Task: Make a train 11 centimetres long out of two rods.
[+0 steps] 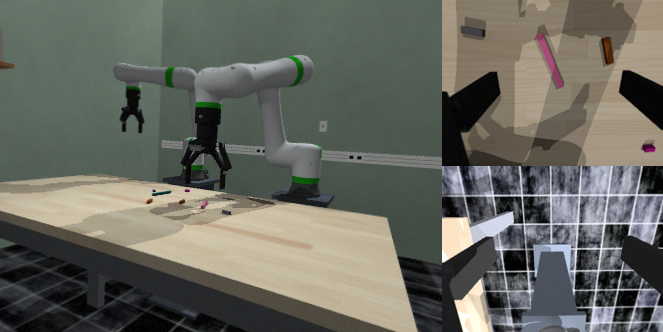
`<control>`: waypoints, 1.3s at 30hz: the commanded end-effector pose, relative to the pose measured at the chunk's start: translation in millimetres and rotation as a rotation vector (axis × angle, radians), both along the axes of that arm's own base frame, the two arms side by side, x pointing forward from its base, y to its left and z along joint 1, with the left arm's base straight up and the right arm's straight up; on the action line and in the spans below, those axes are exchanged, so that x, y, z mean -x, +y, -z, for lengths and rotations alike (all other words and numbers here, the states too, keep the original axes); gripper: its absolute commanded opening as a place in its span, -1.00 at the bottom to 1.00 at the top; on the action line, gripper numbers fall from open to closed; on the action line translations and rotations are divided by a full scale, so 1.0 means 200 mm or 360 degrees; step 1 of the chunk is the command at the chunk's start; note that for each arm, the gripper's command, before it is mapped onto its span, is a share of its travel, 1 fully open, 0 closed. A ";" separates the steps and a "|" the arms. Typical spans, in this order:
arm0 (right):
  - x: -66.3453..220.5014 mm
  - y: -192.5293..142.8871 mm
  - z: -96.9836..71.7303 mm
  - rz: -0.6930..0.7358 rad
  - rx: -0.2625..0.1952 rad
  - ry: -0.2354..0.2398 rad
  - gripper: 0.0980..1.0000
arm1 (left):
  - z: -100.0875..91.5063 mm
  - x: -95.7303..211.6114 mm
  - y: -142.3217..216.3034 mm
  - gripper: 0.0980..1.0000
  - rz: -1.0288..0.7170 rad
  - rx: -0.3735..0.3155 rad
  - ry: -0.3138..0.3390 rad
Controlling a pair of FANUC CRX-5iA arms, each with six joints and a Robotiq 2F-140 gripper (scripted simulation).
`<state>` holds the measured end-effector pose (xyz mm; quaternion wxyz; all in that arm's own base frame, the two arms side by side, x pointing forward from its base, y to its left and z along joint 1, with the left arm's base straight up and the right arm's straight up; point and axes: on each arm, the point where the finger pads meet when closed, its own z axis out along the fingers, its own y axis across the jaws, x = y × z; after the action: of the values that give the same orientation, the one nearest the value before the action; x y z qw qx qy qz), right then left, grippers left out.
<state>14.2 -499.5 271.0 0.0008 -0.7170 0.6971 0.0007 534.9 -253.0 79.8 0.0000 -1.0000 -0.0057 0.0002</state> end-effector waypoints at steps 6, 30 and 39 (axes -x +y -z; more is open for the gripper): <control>0.00 0.00 0.00 0.0000 0.0003 0.0000 1.00 | 0.00 0.00 0.00 1.00 0.0000 0.0002 -0.0003; 0.00 0.00 0.00 0.0000 0.0003 0.0000 1.00 | 0.00 0.00 0.00 1.00 0.0000 0.0002 -0.0003; 0.00 0.00 0.00 0.0000 0.0003 0.0000 1.00 | -0.01 0.02 -0.04 1.00 0.0072 0.0002 -0.0003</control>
<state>14.2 -499.5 271.0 0.0008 -0.7170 0.6971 0.0007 534.3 -254.2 79.7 0.0001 -1.0000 -0.0021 0.0003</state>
